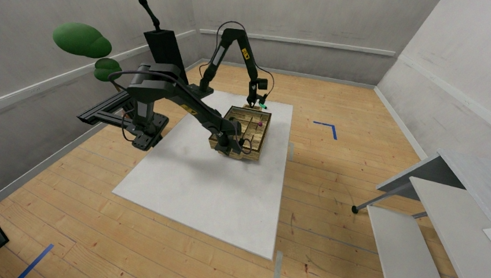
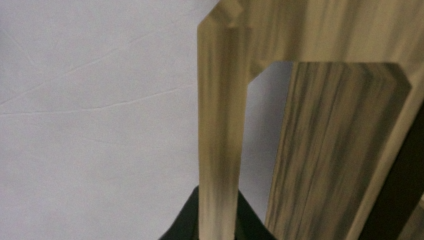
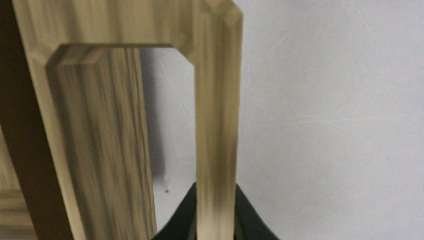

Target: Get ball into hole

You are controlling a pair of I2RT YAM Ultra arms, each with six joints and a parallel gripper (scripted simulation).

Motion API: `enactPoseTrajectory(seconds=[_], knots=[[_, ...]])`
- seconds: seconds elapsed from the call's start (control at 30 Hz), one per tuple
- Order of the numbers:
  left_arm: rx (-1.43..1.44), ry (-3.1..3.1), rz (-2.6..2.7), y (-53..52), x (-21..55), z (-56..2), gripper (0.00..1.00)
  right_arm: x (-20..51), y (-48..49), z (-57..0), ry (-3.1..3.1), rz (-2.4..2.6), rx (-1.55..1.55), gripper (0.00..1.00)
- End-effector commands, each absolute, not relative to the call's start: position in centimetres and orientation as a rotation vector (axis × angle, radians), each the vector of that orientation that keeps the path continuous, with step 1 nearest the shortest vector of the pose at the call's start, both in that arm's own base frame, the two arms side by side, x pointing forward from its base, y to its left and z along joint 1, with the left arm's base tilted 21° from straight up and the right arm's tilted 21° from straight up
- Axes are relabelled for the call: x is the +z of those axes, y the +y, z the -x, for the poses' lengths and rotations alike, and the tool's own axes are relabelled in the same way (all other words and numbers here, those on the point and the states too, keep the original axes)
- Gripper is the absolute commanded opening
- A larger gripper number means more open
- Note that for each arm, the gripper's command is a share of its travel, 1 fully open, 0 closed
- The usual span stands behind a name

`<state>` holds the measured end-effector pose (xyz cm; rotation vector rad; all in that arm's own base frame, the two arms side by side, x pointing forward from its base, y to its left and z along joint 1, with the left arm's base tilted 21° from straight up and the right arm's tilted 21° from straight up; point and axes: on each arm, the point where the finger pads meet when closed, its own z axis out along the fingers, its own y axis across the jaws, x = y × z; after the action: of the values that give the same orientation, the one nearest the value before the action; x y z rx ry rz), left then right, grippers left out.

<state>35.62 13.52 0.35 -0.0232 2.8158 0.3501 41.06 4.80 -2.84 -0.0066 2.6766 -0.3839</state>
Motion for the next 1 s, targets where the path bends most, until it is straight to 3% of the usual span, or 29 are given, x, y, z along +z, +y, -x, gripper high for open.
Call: enactPoseTrajectory(seconds=[0.0, 0.17, 0.27, 0.6, 0.97], knots=[[0.258, 2.786, -0.03, 12.9, 1.1, -37.4, 0.0, 1.2, 6.0, -42.3, 2.603, -0.005, -0.438, 0.0], [0.296, 2.688, -0.035, 13.1, 3.0, -39.4, 0.0, 2.6, 7.0, -44.1, 2.522, 0.02, -0.389, 0.0], [0.365, 2.775, 0.026, 13.1, 2.7, -37.1, 0.0, 1.5, 6.5, -44.2, 2.569, 0.023, -0.316, 0.0], [0.44, 2.778, 0.04, 12.7, 4.2, -37.1, 0.0, -0.2, 6.3, -44.7, 2.605, 0.043, -0.256, 0.0], [0.304, 2.761, -0.018, 12.9, 2.7, -38.8, 0.0, 1.7, 6.5, -43.4, 2.607, 0.012, -0.401, 0.0]])
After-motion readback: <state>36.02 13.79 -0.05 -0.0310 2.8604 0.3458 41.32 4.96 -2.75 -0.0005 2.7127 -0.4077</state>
